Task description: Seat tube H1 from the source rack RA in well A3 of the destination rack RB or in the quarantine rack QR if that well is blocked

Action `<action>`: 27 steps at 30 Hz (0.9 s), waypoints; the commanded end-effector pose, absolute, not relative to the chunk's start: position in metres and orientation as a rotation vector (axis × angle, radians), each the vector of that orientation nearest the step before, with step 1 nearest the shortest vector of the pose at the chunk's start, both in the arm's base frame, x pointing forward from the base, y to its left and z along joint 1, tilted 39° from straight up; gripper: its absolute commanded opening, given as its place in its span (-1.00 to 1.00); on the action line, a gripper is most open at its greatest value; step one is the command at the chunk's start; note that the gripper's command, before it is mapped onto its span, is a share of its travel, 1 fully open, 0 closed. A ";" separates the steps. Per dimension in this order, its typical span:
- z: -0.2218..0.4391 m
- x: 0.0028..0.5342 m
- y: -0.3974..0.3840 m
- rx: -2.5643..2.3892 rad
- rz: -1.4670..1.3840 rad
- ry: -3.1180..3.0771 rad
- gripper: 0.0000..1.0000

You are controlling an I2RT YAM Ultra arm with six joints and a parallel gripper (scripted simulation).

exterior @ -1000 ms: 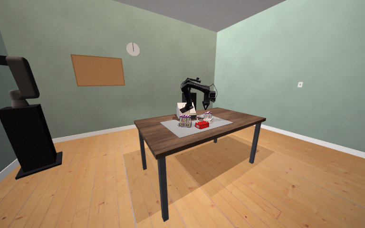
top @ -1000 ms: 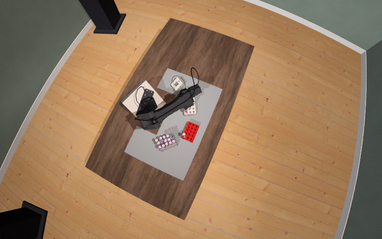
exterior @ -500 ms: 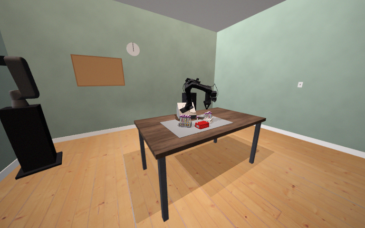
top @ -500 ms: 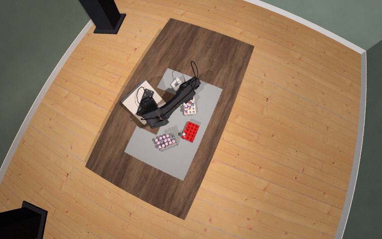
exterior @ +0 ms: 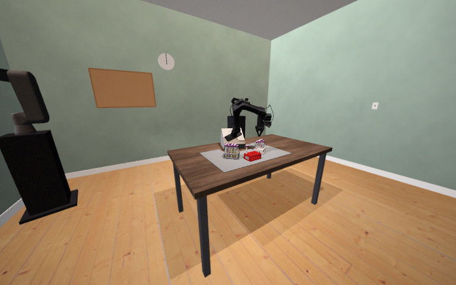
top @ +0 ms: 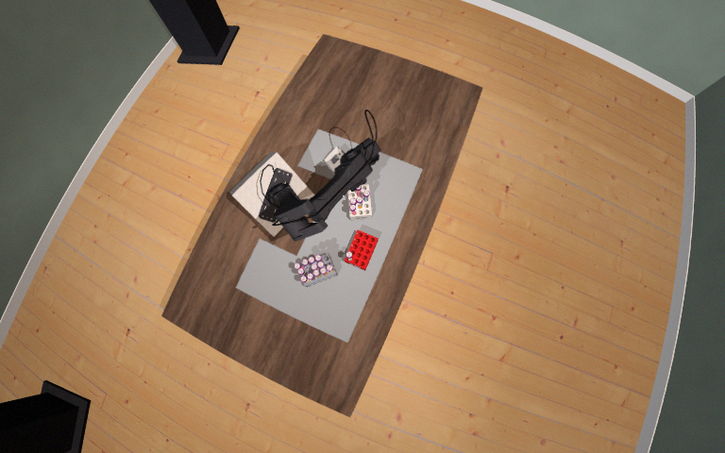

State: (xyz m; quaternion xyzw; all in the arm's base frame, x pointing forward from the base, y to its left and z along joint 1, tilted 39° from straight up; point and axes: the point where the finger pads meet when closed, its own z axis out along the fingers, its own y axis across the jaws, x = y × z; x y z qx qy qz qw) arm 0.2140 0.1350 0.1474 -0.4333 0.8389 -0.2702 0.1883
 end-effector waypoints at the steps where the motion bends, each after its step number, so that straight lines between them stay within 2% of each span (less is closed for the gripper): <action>1: 0.163 0.215 0.145 -1.179 -0.711 2.327 -1.00; 27: 0.150 0.213 0.158 -1.196 -0.729 2.335 -1.00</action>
